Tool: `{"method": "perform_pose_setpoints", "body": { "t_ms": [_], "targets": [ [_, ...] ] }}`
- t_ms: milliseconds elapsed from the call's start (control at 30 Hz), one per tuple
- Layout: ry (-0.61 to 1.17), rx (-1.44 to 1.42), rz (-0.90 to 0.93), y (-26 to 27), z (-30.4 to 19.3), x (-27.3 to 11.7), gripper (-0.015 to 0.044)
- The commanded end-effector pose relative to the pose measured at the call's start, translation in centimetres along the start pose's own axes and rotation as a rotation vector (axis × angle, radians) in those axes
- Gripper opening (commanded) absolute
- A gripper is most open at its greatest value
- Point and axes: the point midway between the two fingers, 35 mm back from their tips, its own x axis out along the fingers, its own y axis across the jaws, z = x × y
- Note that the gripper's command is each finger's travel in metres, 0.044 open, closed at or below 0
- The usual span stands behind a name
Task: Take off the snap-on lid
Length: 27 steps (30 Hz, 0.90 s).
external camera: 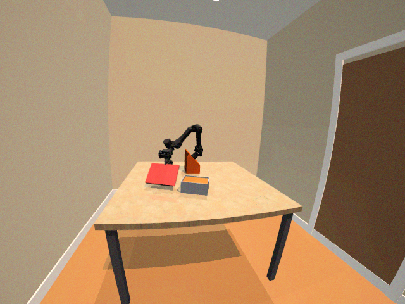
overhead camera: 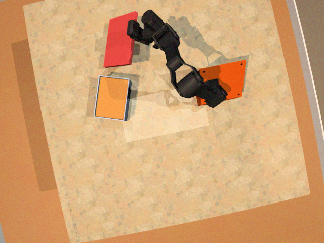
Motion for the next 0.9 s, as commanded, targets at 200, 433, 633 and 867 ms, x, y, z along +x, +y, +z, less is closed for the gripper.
{"method": "perform_pose_setpoints", "body": {
  "t_ms": [200, 433, 633, 867],
  "targets": [
    [-0.004, 0.005, 0.001, -0.7, 0.0, 0.5, 0.0000],
    [-0.004, 0.005, 0.001, -1.1, 0.0, 0.9, 0.0000],
    [-0.003, 0.005, 0.001, -1.5, 0.0, 1.2, 0.0000],
    [-0.003, 0.005, 0.001, -1.9, 0.0, 1.6, 0.0000]
  ]
}}
